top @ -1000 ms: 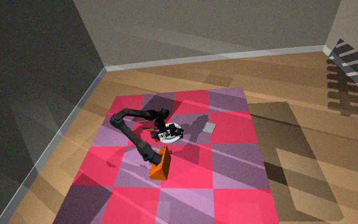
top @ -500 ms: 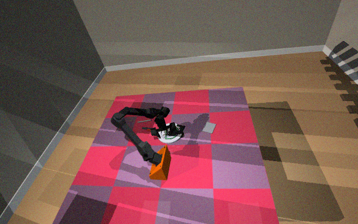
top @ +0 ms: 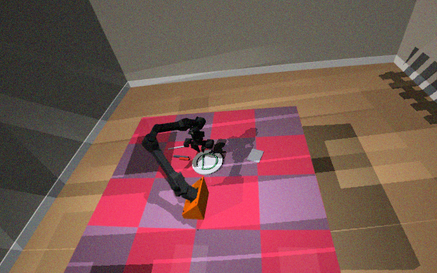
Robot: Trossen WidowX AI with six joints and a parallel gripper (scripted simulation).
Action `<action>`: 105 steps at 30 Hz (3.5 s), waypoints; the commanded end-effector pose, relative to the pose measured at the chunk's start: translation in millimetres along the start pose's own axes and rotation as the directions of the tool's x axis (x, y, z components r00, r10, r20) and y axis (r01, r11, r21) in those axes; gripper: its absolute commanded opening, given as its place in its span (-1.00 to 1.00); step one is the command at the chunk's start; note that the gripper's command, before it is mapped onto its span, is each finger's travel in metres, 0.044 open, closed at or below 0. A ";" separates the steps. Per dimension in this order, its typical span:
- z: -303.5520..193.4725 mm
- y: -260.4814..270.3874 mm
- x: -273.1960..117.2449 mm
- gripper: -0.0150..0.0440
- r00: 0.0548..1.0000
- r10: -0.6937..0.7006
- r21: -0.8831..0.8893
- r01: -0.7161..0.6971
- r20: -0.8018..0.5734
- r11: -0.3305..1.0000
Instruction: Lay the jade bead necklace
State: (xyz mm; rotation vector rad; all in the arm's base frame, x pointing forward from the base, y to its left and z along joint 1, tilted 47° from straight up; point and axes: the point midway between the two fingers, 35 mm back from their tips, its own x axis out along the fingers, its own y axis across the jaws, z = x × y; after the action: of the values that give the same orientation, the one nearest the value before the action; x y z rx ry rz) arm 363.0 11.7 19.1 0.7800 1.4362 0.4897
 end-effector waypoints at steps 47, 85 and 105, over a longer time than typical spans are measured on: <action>2.9 1.7 37.9 -0.49 1.000 0.001 0.022 -0.001 -0.004 1.000; 4.0 4.7 32.4 -0.49 1.000 0.005 0.027 -0.005 -0.004 1.000; 6.4 8.2 36.4 0.04 1.000 0.002 0.023 -0.002 -0.003 1.000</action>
State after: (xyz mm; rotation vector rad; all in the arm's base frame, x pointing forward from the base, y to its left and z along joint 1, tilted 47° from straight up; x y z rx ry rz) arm 374.2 42.9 -0.5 0.7993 1.4466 0.4772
